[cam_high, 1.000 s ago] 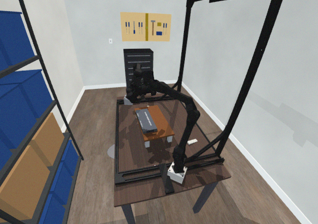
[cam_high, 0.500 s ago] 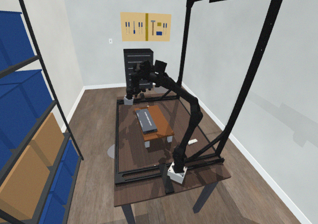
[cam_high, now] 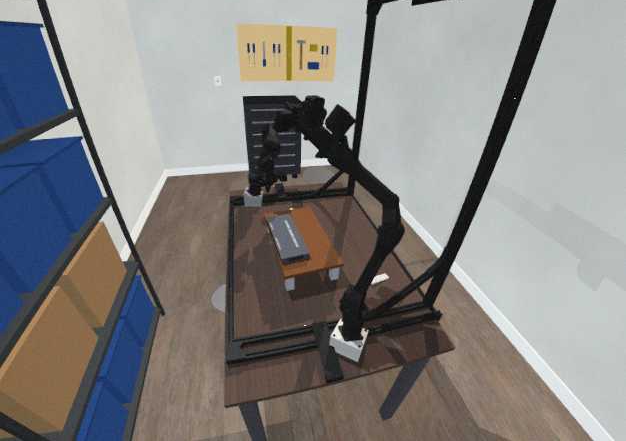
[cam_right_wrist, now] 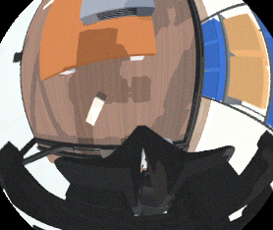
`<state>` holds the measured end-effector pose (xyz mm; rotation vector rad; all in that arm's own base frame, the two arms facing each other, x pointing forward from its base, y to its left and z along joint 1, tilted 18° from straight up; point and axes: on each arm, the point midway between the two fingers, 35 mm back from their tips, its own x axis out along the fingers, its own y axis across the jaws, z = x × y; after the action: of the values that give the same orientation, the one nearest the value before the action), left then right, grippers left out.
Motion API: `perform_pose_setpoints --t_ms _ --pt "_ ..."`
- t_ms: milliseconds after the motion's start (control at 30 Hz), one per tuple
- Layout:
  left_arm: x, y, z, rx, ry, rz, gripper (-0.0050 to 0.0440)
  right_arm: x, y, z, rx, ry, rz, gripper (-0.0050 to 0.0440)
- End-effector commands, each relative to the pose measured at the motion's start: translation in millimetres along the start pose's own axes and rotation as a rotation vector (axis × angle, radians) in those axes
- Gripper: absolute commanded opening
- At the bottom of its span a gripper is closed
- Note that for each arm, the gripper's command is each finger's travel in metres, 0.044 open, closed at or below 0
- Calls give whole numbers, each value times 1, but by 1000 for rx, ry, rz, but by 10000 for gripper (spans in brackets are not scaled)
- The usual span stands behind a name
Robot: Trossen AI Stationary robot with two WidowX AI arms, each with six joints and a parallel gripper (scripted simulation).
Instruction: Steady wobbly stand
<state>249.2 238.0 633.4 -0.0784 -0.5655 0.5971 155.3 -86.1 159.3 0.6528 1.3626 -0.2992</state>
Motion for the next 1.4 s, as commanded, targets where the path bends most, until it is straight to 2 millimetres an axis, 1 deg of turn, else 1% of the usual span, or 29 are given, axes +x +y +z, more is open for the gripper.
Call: perform_pose_setpoints --t_ms 0,100,133,300,467,667,700,867,1033,1233,1267,1367 --pt "2 -5 21 29 -62 -14 0 0 0 0 0 0 0 0" --pt "2 -5 21 29 -62 -14 0 0 0 0 0 0 0 0" --pt "-4 -9 28 29 -85 -23 0 0 0 0 0 0 0 0" --pt "-22 -28 89 108 -292 -59 0 0 0 0 0 0 0 0" --pt "-49 -48 145 180 -501 -85 0 0 0 0 0 0 0 0" --pt "-49 -48 145 180 -501 -85 0 0 0 0 0 0 0 0" --pt "-59 -51 152 180 -527 -93 0 0 0 0 0 0 0 0" --pt "-95 -69 203 246 -738 -106 0 0 0 0 0 0 0 0" --pt "-139 -86 246 304 -951 -107 0 0 0 0 0 0 0 0" --pt "-139 -86 246 304 -951 -107 0 0 0 0 0 0 0 0" --pt "-147 -88 247 298 -959 -115 0 0 0 0 0 0 0 0" --pt "-163 -93 261 319 -1035 -111 0 0 0 0 0 0 0 0"
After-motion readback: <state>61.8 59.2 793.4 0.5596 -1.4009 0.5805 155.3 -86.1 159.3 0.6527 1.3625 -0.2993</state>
